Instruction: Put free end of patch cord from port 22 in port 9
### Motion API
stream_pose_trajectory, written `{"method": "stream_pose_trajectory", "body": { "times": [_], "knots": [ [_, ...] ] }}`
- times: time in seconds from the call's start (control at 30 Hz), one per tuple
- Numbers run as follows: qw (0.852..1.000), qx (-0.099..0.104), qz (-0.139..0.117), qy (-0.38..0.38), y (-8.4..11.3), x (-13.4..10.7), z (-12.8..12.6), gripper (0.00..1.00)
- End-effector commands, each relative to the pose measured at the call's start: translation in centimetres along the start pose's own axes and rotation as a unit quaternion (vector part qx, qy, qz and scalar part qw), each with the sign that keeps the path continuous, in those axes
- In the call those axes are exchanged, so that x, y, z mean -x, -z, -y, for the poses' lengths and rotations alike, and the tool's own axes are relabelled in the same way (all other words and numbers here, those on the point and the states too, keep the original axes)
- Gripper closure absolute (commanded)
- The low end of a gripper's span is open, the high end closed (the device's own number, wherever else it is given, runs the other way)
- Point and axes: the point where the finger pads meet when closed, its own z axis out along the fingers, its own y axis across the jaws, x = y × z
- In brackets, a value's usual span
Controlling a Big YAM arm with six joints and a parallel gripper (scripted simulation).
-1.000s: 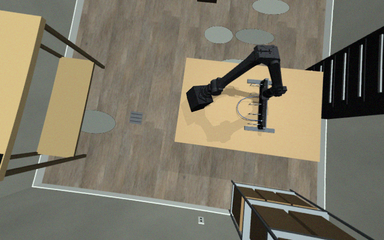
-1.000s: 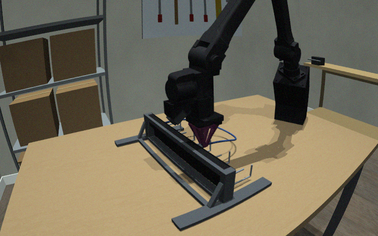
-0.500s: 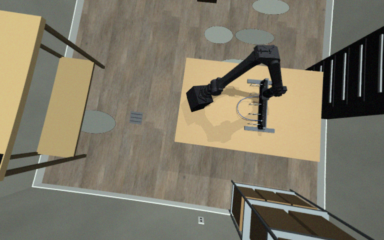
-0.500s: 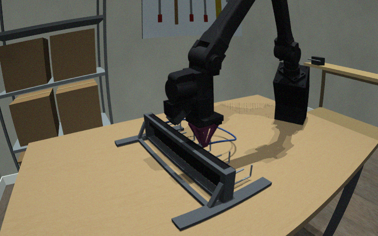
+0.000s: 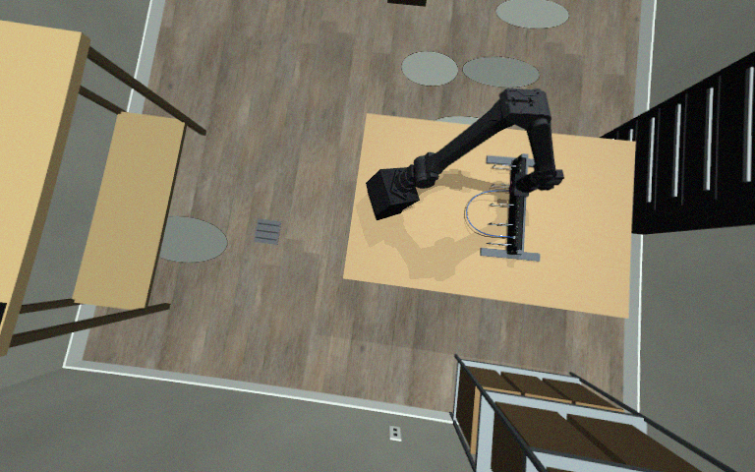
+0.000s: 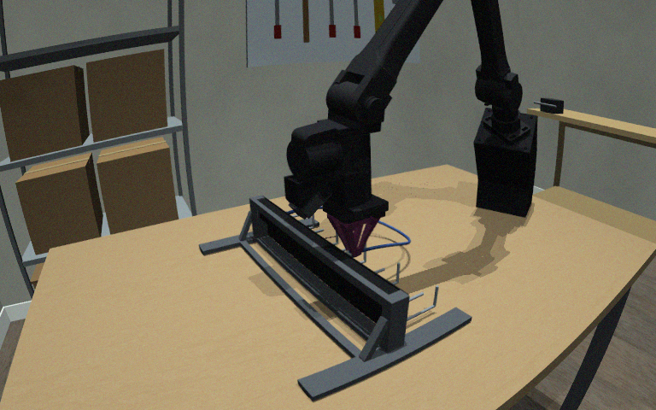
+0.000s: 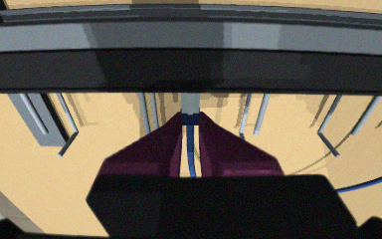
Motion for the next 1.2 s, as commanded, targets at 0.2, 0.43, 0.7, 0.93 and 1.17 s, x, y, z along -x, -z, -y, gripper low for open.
{"method": "stream_pose_trajectory", "body": {
  "times": [0.2, 0.43, 0.7, 0.93, 1.17],
  "knots": [
    [1.000, 0.001, 0.018, 0.003, 1.06, 2.56, 0.08, 1.00],
    [1.000, 0.000, 0.019, 0.003, 1.14, 2.67, 0.19, 1.00],
    [1.000, 0.000, 0.019, 0.002, 1.11, 2.79, 0.24, 1.00],
    [1.000, 0.000, 0.019, 0.003, 1.09, 2.83, 0.18, 1.00],
    [1.000, 0.000, 0.020, 0.003, 1.06, 2.83, 0.17, 1.00]
  ]
}}
